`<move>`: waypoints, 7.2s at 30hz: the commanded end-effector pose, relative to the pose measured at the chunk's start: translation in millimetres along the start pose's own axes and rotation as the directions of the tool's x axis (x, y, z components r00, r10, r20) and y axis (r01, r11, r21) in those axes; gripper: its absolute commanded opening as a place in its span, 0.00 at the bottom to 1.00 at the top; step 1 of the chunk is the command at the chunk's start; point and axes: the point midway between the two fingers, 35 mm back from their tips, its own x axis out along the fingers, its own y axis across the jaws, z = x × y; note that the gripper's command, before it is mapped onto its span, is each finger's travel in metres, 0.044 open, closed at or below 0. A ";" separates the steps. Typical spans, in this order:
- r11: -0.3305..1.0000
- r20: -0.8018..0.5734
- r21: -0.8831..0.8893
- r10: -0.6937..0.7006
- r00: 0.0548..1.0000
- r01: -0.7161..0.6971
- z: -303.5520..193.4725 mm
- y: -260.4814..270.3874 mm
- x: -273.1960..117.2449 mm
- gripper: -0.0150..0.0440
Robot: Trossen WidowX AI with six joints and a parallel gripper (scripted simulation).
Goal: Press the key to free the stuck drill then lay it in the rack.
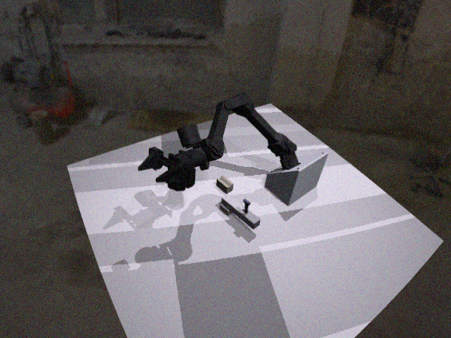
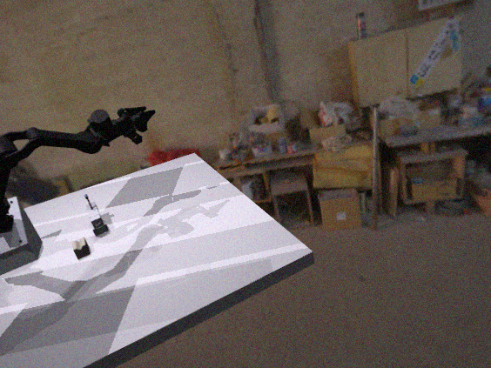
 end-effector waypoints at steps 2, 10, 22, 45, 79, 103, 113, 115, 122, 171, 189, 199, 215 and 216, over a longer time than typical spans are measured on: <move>1.000 0.000 0.000 0.000 1.000 0.000 0.0 0.0 0.0 0.84; 0.999 0.046 -0.044 -0.017 0.999 0.019 8.3 -6.9 -1.0 0.49; 0.494 0.707 -0.507 -0.231 0.669 0.706 127.8 -105.4 -88.6 0.25; -0.977 0.967 0.165 0.134 -0.216 0.133 160.0 -98.6 -328.8 0.25; -0.981 0.959 0.180 0.159 -0.233 0.069 171.6 -91.9 -341.1 0.25; -0.981 0.959 0.180 0.160 -0.233 0.070 177.6 -92.8 -337.9 0.25; -0.981 0.959 0.180 0.160 -0.233 0.070 181.1 -91.9 -338.5 0.25; -0.981 0.959 0.180 0.160 -0.233 0.069 181.5 -91.8 -339.0 0.25; -0.981 0.959 0.180 0.160 -0.233 0.069 182.5 -91.4 -341.7 0.25; -0.981 0.959 0.181 0.161 -0.233 0.069 202.8 -87.7 -350.7 0.25; -0.982 0.960 0.178 0.157 -0.233 0.070 131.0 -103.0 -323.8 0.83; -0.904 0.968 0.021 0.125 -0.216 -0.427 164.8 -44.9 -325.1 1.00; -0.463 0.977 -0.111 0.113 -0.183 -0.879 189.3 30.2 -338.9 1.00; -0.417 0.975 -0.122 0.117 -0.187 -0.900 191.5 38.2 -342.8 1.00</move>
